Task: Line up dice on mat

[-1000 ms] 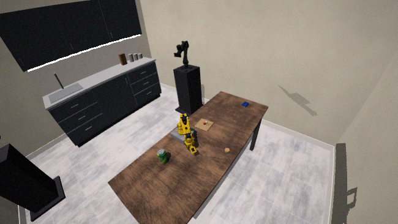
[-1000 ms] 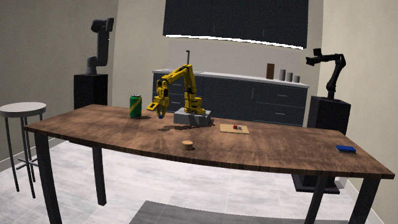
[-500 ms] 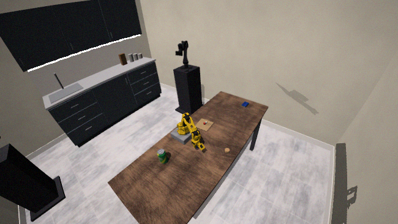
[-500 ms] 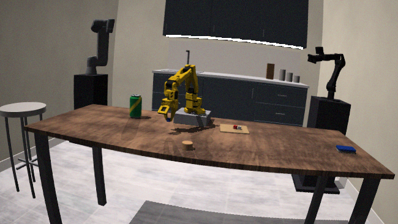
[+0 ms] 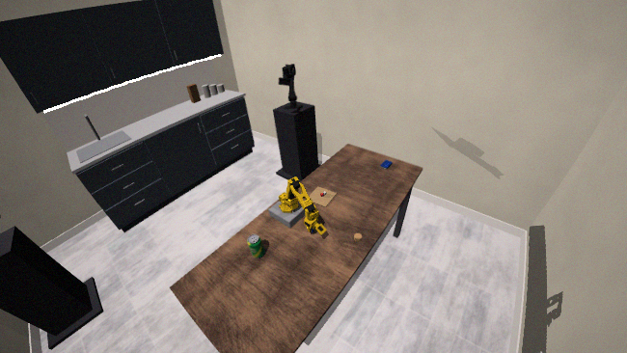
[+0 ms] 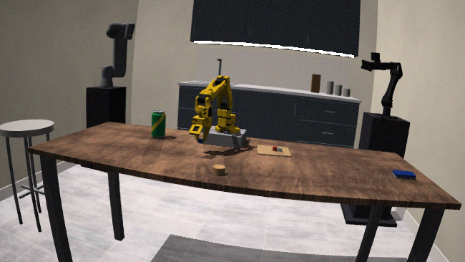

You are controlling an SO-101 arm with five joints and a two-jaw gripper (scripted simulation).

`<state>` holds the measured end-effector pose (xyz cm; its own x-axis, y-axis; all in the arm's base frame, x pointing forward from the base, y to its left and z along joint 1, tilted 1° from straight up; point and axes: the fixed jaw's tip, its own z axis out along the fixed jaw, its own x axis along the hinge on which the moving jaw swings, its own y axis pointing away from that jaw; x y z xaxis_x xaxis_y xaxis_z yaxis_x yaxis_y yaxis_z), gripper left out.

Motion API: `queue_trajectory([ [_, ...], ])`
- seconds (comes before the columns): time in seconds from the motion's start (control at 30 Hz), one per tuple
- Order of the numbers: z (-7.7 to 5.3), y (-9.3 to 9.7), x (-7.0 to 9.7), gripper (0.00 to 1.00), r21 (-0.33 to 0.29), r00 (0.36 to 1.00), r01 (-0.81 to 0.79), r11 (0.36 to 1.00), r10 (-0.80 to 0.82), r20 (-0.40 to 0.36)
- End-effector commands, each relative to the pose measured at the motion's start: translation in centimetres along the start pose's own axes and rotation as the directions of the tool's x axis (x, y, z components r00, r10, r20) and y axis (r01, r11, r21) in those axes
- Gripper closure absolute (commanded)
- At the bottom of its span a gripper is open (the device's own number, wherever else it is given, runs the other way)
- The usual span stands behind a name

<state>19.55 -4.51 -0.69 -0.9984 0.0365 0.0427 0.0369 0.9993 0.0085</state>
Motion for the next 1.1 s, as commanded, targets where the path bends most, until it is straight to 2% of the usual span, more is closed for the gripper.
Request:
queue_trajectory([
  [0.0,-0.2,1.6,-0.3,1.0,0.005,0.996,0.085,0.996,-0.085,0.013],
  [0.1,-0.2,3.1,-0.3,1.0,0.009,0.987,0.162,0.987,-0.162,0.013],
  [0.17,-0.2,3.1,-0.3,1.0,0.009,0.987,0.162,0.987,-0.162,0.013],
  [0.33,-0.2,5.6,-0.2,1.0,0.014,0.959,0.283,0.959,-0.283,0.012],
  [0.47,-0.2,6.9,0.0,1.0,0.017,0.938,0.345,0.938,-0.345,0.012],
  [0.87,-0.2,7.6,0.1,1.0,0.018,0.927,0.376,0.927,-0.376,0.011],
  [1.07,-0.2,9.1,0.6,1.0,0.021,0.893,0.45,0.893,-0.45,0.01],
])
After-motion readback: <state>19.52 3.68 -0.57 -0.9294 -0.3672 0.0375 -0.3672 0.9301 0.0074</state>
